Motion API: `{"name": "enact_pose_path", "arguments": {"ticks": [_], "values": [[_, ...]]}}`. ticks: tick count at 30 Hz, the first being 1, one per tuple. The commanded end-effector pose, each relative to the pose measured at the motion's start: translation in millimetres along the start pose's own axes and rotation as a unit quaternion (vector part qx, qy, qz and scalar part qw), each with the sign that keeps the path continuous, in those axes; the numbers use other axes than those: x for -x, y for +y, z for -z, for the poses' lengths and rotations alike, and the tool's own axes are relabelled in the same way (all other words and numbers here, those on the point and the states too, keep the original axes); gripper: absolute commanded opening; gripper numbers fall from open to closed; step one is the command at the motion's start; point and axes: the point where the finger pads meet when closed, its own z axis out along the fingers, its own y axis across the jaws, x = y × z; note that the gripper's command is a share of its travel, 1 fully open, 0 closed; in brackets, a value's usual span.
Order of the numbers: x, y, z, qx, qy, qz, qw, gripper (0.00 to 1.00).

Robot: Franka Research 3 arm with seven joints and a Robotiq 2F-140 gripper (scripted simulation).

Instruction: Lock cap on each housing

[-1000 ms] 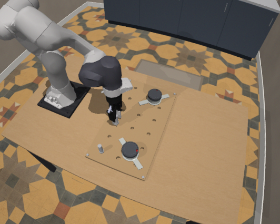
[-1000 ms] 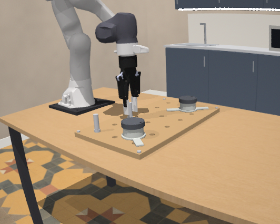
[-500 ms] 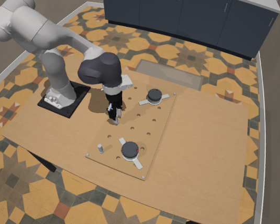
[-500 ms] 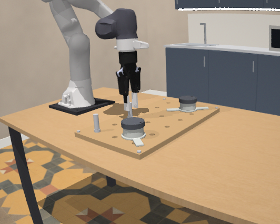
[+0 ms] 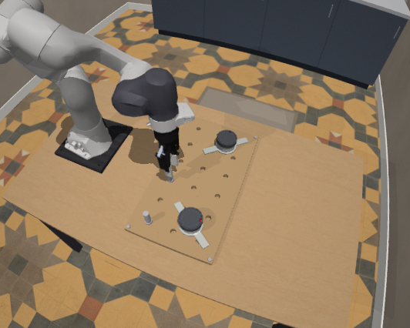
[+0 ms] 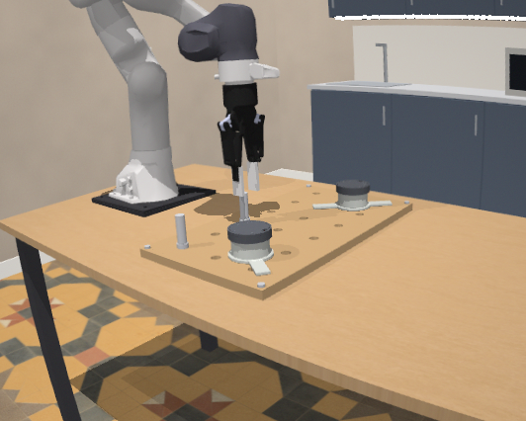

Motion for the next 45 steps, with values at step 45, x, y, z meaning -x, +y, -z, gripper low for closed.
{"name": "enact_pose_path", "arguments": {"ticks": [45], "values": [[-62.0, 50.3, 32.6, -0.027, -0.016, -0.002, 1.000, 0.36]]}}
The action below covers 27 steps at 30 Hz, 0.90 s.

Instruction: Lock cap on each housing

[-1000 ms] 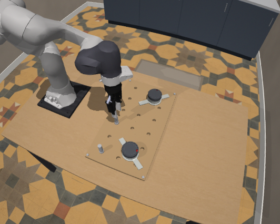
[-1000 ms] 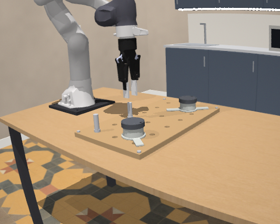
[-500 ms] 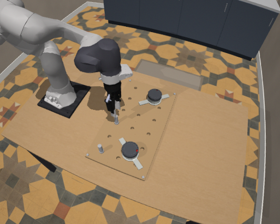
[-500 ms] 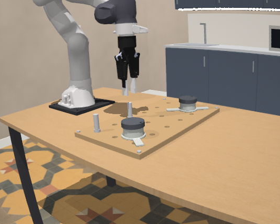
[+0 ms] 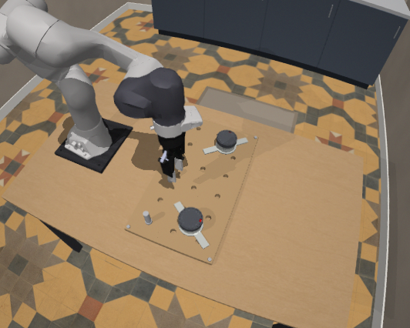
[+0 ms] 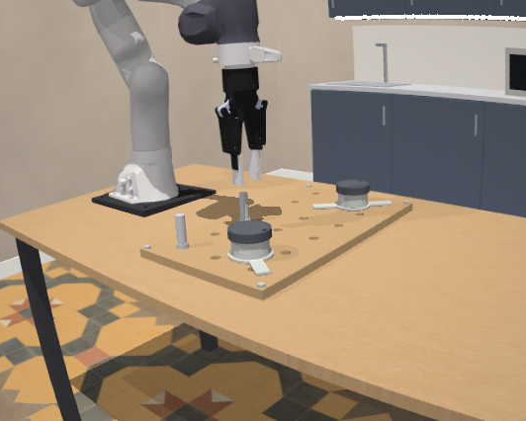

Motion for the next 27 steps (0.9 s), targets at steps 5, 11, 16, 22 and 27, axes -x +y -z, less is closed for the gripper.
{"name": "enact_pose_path", "arguments": {"ticks": [5, 11, 16, 22, 27], "values": [[-81.1, 72.8, -4.0, -0.003, -0.006, 0.029, 1.000, 0.36], [-104.2, 104.3, 1.9, 0.013, -0.001, 0.029, 0.999, 0.36], [-104.3, 104.4, 1.9, 0.013, 0.000, 0.029, 0.999, 0.78], [-104.3, 104.4, 1.9, 0.013, 0.000, 0.029, 0.999, 0.78], [-104.3, 104.4, 1.9, 0.013, 0.000, 0.029, 0.999, 0.78]]}}
